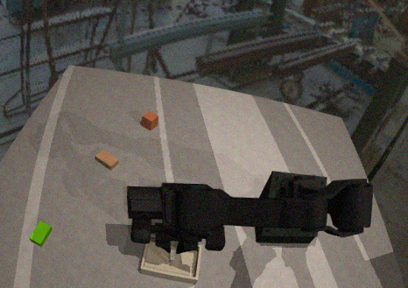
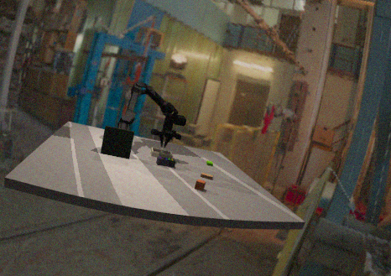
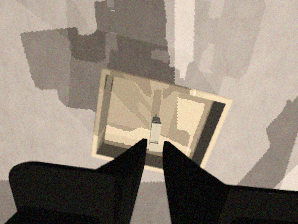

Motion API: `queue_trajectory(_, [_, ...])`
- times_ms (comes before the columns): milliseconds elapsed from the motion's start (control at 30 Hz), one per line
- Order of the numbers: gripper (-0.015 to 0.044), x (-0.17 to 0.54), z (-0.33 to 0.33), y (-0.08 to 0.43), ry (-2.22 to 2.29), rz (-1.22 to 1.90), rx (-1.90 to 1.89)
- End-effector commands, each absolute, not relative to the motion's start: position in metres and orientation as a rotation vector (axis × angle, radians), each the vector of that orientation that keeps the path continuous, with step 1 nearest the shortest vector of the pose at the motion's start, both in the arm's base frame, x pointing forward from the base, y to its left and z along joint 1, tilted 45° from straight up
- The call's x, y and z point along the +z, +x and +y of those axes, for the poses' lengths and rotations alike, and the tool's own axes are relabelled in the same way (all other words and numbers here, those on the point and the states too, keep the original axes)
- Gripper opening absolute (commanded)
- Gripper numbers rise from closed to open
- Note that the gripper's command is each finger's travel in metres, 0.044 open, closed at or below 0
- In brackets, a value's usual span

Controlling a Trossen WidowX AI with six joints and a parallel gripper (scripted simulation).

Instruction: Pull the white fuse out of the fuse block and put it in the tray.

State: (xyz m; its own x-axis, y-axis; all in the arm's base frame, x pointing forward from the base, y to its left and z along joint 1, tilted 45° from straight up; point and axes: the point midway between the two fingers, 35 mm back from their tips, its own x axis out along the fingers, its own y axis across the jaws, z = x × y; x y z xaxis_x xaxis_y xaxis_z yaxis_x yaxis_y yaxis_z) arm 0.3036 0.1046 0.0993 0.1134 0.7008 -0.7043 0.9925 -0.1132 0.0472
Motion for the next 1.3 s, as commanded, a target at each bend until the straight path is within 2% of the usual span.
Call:
queue_trajectory(0, [0.0157, 0.1, 0.105, 0.304, 1.873, 1.64, -0.726])
queue_trajectory(233, [0.033, 0.102, 0.102, 0.303, 1.873, 1.64, -0.727])
queue_trajectory(367, [0.033, 0.125, 0.078, 0.299, 1.873, 1.639, -0.735])
queue_trajectory(1267, [0.033, 0.123, 0.078, 0.299, 1.872, 1.635, -0.743])
